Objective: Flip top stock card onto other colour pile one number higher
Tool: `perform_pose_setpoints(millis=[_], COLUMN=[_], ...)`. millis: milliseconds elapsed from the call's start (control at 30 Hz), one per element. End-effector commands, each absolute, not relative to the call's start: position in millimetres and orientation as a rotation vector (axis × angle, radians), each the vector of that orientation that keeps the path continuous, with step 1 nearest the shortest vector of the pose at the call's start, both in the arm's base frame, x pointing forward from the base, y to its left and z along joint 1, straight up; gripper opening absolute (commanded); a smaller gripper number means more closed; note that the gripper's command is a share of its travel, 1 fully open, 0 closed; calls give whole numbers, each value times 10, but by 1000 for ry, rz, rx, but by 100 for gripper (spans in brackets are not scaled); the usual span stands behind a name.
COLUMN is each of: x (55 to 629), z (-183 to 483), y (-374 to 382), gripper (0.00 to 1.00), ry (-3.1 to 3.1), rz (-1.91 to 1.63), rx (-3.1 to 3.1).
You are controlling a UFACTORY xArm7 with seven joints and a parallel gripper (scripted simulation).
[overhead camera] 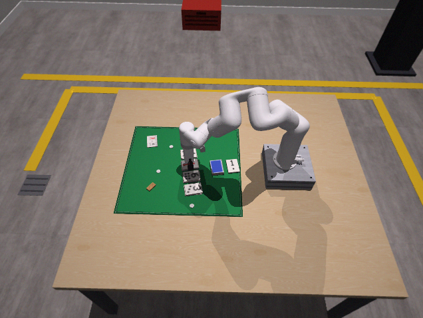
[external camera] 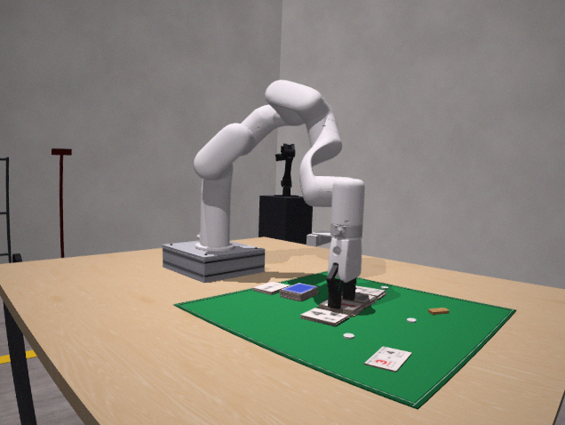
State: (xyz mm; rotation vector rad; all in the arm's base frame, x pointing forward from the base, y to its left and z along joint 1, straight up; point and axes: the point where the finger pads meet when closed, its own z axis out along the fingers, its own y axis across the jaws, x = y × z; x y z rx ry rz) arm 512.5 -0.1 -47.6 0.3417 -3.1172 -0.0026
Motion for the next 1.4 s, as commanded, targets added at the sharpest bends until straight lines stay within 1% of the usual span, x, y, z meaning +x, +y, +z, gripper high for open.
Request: perform_pose_setpoints(millis=[0, 200, 567, 867, 1200, 1233, 1367], x=[5143, 5143, 5144, 5144, 5144, 5144, 5144], z=[-426, -328, 193, 463, 539, 539, 539], y=[-4, -4, -4, -5, -5, -5, -5], gripper=[87, 87, 87, 87, 87, 100, 100], ry=[-3122, -3122, -3122, -3122, -3122, -3122, -3122], rz=[-2, -2, -2, -2, -2, -2, -2], rx=[342, 342, 342, 342, 342, 342, 342])
